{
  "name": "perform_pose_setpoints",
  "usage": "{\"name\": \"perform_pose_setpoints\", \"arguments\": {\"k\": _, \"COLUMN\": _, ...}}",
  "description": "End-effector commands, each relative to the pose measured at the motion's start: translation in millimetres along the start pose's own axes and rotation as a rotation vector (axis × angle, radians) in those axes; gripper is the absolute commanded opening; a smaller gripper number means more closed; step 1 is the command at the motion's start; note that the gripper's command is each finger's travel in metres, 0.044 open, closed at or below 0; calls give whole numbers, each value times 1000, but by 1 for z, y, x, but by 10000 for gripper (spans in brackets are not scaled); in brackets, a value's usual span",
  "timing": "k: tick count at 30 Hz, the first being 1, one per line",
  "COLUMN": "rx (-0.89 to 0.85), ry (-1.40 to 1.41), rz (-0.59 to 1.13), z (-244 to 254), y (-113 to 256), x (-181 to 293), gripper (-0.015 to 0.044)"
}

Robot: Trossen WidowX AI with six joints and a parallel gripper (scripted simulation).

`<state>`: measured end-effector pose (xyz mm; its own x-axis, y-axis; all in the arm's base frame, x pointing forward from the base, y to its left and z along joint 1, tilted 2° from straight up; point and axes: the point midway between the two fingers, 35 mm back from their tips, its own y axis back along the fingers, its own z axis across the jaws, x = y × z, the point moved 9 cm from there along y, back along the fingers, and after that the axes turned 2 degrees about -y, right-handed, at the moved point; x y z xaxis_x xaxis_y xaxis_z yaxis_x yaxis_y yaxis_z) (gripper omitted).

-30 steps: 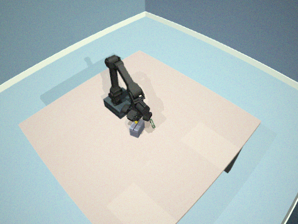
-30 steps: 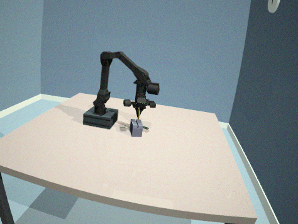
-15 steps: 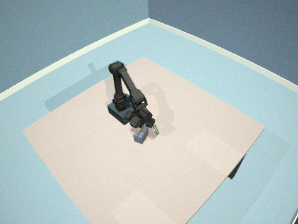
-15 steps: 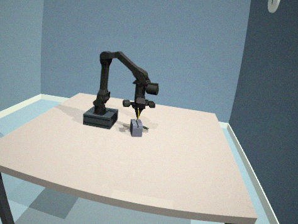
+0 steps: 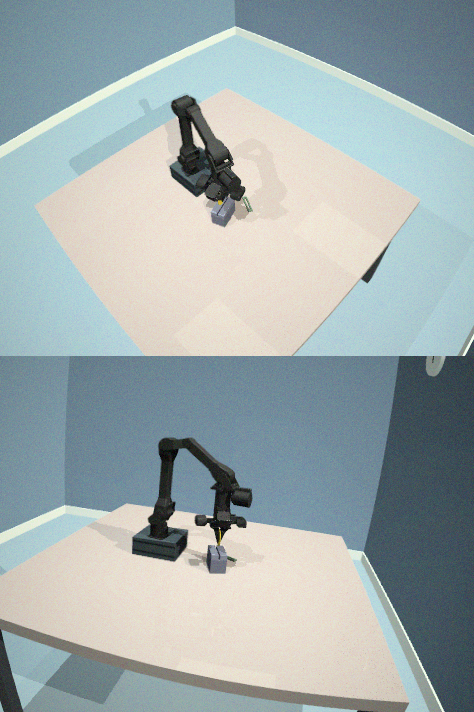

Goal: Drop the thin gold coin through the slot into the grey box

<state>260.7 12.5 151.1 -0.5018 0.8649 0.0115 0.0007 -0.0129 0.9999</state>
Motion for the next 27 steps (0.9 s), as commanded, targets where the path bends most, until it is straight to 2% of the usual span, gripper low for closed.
{"name": "perform_pose_setpoints", "arguments": {"k": 1, "rx": -1, "ry": -2, "rz": 0, "z": 0, "y": -2, "x": 0, "gripper": 0}}
{"name": "perform_pose_setpoints", "arguments": {"k": 27, "rx": -1, "ry": -1, "rz": 0, "z": -1, "y": -10, "x": 1, "gripper": 0}}
